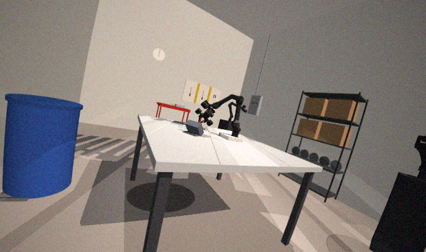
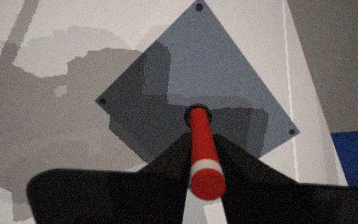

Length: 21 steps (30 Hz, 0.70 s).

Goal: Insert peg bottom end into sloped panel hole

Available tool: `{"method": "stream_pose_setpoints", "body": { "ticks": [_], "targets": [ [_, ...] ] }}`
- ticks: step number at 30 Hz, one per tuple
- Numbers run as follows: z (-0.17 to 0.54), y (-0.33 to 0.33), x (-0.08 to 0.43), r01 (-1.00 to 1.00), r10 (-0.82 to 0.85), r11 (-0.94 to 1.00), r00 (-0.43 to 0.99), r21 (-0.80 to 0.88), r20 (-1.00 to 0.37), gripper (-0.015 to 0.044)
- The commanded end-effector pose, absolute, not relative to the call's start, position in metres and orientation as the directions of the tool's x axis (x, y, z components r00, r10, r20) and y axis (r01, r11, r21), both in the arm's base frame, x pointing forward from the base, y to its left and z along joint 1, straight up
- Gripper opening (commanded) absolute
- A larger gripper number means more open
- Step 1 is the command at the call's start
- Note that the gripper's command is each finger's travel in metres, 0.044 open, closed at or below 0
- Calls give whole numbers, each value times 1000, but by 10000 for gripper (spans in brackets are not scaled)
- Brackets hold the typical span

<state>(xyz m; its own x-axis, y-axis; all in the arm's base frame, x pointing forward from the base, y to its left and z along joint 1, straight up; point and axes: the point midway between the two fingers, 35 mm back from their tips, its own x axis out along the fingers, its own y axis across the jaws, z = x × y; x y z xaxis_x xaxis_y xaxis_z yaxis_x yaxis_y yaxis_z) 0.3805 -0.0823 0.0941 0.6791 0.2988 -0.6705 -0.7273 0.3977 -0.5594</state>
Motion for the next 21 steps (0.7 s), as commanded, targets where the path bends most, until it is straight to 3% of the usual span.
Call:
{"method": "stream_pose_setpoints", "body": {
  "ticks": [1, 21],
  "targets": [
    [91, -83, 383, -728, 298, 402, 677, -555, -673, 0],
    [86, -79, 390, -728, 298, 402, 677, -555, -673, 0]
  ]
}}
